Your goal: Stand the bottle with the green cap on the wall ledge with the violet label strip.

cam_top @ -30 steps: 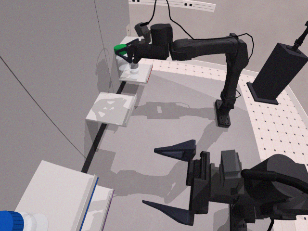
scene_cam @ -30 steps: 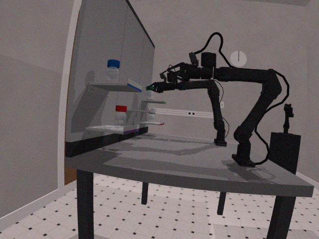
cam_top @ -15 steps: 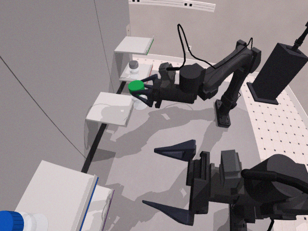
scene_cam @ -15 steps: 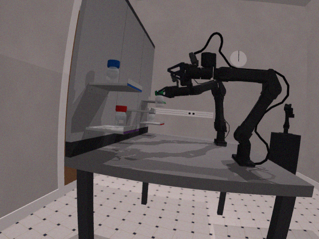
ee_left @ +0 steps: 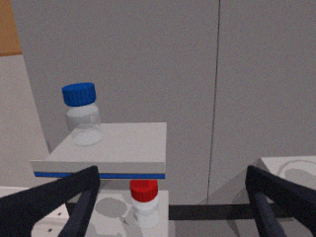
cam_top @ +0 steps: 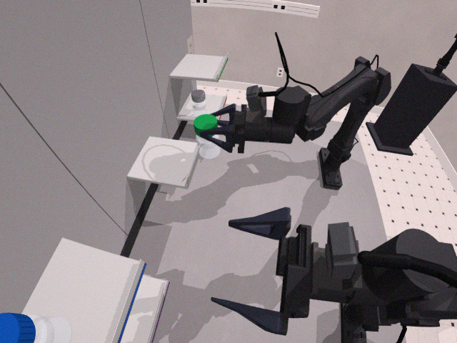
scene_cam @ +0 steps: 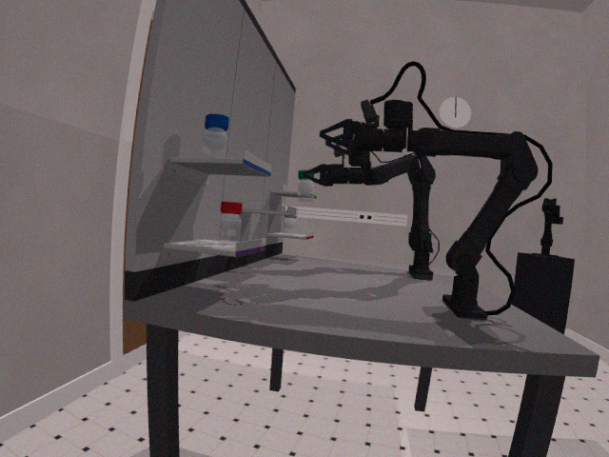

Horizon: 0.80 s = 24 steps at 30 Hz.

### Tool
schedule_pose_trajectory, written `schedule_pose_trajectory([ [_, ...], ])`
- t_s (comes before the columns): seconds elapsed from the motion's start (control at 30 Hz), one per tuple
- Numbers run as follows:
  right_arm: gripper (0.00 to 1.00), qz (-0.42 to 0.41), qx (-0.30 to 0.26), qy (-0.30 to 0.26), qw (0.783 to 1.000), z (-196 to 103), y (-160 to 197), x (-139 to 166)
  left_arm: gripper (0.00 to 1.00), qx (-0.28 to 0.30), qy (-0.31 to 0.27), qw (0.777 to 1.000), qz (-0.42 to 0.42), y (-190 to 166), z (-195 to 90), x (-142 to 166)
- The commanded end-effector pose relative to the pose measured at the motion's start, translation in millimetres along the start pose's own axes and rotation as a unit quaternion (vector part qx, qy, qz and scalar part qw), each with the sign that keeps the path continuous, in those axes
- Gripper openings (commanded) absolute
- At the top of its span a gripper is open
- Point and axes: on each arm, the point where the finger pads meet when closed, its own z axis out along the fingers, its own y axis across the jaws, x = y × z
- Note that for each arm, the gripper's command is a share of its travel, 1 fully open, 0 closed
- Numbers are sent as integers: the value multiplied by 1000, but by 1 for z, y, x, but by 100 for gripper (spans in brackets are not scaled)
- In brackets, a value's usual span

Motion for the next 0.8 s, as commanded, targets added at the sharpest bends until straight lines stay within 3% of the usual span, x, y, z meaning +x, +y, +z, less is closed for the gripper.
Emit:
schedule_pose_trajectory([
  [0.0, 50, 17, -63, -48, 997, -4, 2, -28, 100, 0, -24, 1000, 6, -2, -4, -21],
  [0.37, 50, 20, -72, -56, 996, -3, -14, -27, 100, 0, -24, 1000, 6, -2, -4, -21],
  [0.47, 50, 11, -75, -38, 996, -1, -10, -12, 100, 0, -24, 1000, 6, -2, -4, -21],
  [0.77, 50, 13, -75, -43, 996, -1, -10, -17, 100, 0, -24, 1000, 6, -2, -4, -21],
])
